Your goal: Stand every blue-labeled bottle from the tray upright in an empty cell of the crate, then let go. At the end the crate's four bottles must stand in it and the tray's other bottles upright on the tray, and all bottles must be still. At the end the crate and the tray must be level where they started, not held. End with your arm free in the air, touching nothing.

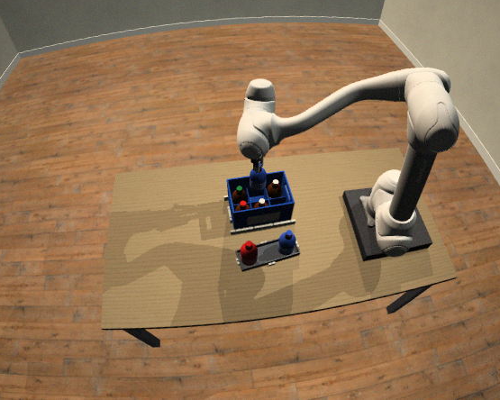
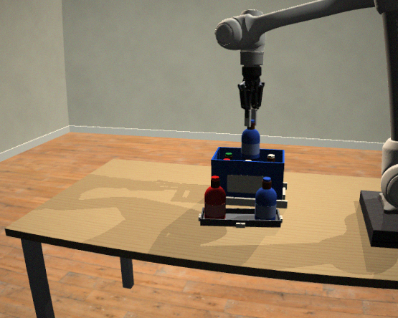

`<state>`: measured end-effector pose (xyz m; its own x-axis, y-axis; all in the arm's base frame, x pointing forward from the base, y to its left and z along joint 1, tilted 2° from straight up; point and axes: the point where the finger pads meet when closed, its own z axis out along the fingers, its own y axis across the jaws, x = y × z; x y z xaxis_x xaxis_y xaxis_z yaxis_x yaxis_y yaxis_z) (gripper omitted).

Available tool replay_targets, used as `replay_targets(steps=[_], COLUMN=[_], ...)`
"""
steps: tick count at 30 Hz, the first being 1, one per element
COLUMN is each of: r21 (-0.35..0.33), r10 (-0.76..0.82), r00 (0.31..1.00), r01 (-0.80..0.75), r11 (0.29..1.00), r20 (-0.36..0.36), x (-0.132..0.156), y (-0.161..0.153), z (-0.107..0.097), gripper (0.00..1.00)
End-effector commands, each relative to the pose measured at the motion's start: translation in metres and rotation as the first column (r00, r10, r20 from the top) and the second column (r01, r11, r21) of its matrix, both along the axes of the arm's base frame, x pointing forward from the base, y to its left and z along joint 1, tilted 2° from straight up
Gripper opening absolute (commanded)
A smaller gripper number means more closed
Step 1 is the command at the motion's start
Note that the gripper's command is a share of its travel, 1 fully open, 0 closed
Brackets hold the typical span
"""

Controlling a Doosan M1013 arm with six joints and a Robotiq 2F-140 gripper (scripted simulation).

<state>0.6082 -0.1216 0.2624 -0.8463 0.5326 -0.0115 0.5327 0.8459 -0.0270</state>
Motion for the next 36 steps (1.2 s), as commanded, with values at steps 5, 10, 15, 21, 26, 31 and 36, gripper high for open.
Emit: replay_targets(steps=[5, 10, 15, 21, 26, 31, 36], r21=[0.000, 0.000, 0.000, 0.000, 0.000, 0.000, 0.000], r10=[0.000, 0.000, 0.000, 0.000, 0.000, 0.000, 0.000], r00=[1.000, 1.000, 1.000, 1.000, 1.000, 1.000, 1.000], r01=[0.000, 0.000, 0.000, 0.000, 0.000, 0.000, 0.000], r11=[1.000, 1.000, 1.000, 1.000, 1.000, 1.000, 1.000], r20=[0.000, 0.000, 0.000, 0.000, 0.000, 0.000, 0.000], x=[0.0000, 0.0000, 0.0000, 0.0000, 0.0000, -0.0001, -0.0001], y=[0.0000, 0.0000, 0.0000, 0.0000, 0.0000, 0.0000, -0.0001], z=[0.0001, 0.0001, 0.0001, 0.0000, -0.0004, -0.0021, -0.0054], gripper=[0.00, 0.00, 0.00, 0.00, 0.00, 0.00, 0.00])
